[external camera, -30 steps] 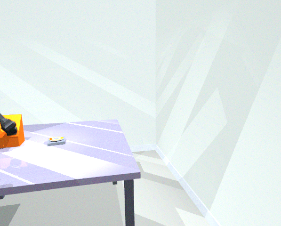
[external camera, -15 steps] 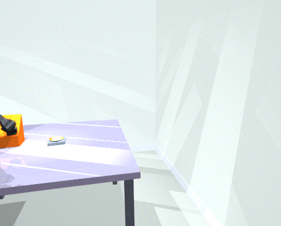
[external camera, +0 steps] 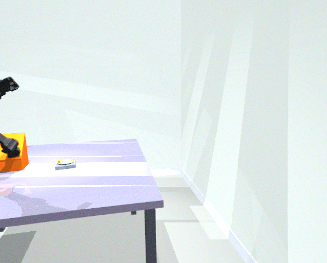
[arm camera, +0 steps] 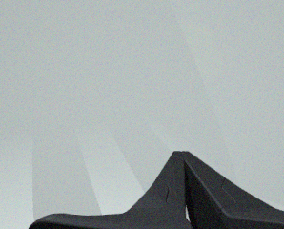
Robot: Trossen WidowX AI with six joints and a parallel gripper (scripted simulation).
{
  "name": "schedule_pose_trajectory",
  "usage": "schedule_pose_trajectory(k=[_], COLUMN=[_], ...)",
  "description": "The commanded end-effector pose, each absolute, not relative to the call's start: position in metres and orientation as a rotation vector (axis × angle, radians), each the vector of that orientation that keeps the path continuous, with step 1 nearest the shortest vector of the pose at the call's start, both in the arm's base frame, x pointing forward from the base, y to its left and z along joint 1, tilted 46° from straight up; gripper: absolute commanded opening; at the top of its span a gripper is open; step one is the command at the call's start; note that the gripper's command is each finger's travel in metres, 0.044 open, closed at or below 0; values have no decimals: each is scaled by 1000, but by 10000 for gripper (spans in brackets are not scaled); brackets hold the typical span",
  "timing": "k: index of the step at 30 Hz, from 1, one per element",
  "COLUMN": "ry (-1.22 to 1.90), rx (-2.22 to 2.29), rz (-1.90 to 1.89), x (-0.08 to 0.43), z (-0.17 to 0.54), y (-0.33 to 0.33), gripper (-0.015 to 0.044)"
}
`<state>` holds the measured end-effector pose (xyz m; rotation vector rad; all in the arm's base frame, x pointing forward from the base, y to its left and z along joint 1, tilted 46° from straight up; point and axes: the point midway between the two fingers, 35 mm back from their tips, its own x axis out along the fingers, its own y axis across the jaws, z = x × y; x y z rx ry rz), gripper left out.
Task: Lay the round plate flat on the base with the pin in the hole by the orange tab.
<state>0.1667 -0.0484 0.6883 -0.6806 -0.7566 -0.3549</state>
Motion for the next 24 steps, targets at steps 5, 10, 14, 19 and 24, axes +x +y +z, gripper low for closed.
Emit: schedule_pose_trajectory(k=[5,10,14,19,24], ry=[-449,-288,-174,46,267], rx=[-428,-280,-185,-66,1], rz=[-284,-265,-260,-270,-299], x=[268,317,346,384,405], z=[607,551,508,435,361], y=[-93,-105,-109,-108,-101], gripper=[0,0,0,0,0])
